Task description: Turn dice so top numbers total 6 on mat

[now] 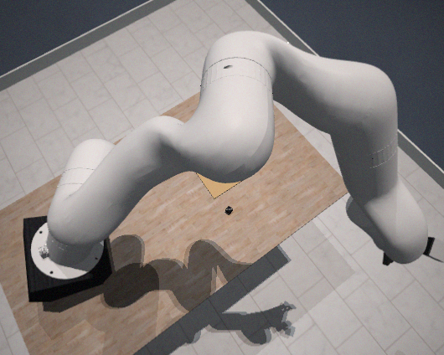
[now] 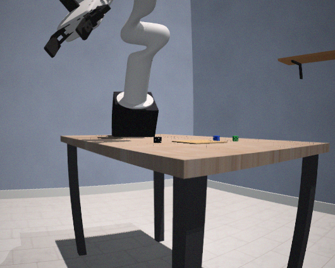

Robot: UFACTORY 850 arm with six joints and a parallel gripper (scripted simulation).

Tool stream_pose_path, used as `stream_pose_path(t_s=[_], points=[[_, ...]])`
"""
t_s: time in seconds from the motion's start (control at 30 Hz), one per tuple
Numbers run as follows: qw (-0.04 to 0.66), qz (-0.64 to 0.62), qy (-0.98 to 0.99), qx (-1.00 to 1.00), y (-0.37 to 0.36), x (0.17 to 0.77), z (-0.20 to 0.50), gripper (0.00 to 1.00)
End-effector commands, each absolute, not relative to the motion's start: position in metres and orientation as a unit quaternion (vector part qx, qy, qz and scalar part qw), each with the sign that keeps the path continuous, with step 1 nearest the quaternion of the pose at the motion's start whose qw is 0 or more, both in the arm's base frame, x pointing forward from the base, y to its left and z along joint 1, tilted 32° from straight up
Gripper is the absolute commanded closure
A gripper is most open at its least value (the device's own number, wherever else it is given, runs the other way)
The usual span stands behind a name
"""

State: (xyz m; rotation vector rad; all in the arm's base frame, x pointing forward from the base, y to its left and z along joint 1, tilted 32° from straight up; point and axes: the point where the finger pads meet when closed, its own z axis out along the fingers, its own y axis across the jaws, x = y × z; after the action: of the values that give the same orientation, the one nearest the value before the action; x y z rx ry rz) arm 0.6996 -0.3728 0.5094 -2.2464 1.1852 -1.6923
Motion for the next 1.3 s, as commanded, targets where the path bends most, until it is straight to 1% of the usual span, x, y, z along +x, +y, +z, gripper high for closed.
stream_pose_path(t_s=[0.0,0.07,0.1,0.13,0.23,0.27,0.37,0.4,0.5,0.53,0.63,0.67,0.77,0.8,0.87,0.9,0.97,1.0,1.07,1.1,1.17,1.27], points=[[0.054,-0.518,0.381,-0.764,-0.316,0.679,0.473,0.00],[0.054,-0.518,0.381,-0.764,-0.316,0.679,0.473,0.00],[0.059,-0.490,0.374,-0.786,-0.290,0.667,0.452,0.00],[0.059,-0.490,0.374,-0.786,-0.282,0.664,0.447,0.00],[0.059,-0.490,0.374,-0.786,-0.280,0.663,0.446,0.00],[0.062,-0.462,0.366,-0.805,-0.249,0.646,0.421,0.00],[0.062,-0.462,0.366,-0.805,-0.247,0.645,0.420,0.00],[0.064,-0.436,0.357,-0.824,-0.220,0.627,0.398,0.00],[0.064,-0.436,0.357,-0.824,-0.216,0.624,0.395,0.00],[0.064,-0.410,0.349,-0.840,-0.191,0.605,0.375,0.00],[0.064,-0.410,0.349,-0.840,-0.188,0.602,0.373,0.00],[0.064,-0.387,0.340,-0.855,-0.164,0.581,0.352,0.00],[0.064,-0.387,0.340,-0.855,-0.163,0.580,0.352,0.00],[0.063,-0.365,0.331,-0.868,-0.142,0.558,0.333,0.00],[0.063,-0.365,0.331,-0.868,-0.142,0.558,0.333,0.00],[0.062,-0.345,0.322,-0.879,-0.124,0.537,0.316,0.00],[0.062,-0.345,0.322,-0.879,-0.124,0.537,0.316,0.00],[0.060,-0.328,0.315,-0.889,-0.108,0.517,0.301,0.00],[0.060,-0.328,0.315,-0.889,-0.108,0.517,0.301,0.00],[0.058,-0.313,0.308,-0.896,-0.096,0.500,0.289,0.00],[0.058,-0.313,0.308,-0.896,-0.096,0.500,0.289,0.00],[0.055,-0.291,0.297,-0.908,-0.079,0.473,0.271,0.00]])
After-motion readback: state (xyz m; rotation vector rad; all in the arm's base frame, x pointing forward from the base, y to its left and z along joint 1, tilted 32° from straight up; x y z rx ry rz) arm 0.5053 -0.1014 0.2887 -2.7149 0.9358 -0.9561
